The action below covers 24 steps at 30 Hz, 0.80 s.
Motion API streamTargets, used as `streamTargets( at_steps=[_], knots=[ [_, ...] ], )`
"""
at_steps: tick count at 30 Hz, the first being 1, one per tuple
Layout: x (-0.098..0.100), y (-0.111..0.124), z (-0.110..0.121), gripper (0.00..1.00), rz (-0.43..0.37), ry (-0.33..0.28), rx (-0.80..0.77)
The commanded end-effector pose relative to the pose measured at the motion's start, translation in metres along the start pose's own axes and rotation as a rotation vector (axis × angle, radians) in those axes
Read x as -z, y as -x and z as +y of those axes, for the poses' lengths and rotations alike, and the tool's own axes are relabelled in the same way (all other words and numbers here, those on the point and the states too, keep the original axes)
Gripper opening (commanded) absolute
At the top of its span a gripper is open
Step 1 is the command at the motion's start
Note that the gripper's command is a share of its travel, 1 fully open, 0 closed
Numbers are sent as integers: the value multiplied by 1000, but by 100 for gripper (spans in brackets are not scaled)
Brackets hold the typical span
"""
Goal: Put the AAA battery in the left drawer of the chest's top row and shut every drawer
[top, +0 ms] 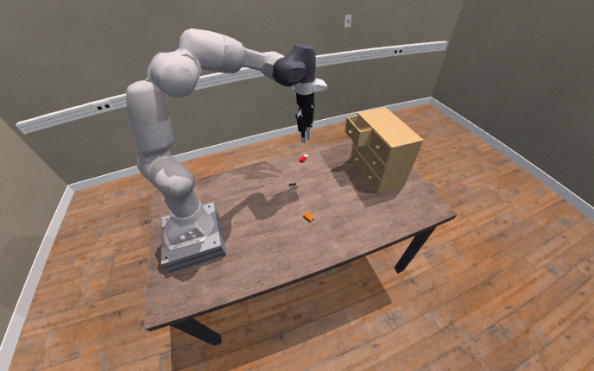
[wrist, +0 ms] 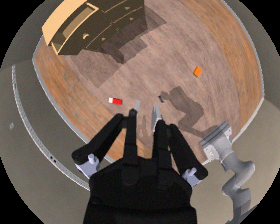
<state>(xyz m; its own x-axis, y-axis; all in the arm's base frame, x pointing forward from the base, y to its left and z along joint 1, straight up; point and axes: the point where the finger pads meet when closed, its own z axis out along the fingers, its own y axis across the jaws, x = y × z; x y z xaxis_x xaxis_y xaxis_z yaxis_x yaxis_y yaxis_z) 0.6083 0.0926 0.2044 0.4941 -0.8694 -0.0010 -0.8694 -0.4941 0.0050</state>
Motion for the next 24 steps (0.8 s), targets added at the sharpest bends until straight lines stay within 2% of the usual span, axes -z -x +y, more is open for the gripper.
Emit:
streamTargets(
  at_steps=[1,24],
  knots=[
    [-7,0,-1,28,7,-5,-133],
    [-36,4,5,28,6,-5,-456]
  ],
)
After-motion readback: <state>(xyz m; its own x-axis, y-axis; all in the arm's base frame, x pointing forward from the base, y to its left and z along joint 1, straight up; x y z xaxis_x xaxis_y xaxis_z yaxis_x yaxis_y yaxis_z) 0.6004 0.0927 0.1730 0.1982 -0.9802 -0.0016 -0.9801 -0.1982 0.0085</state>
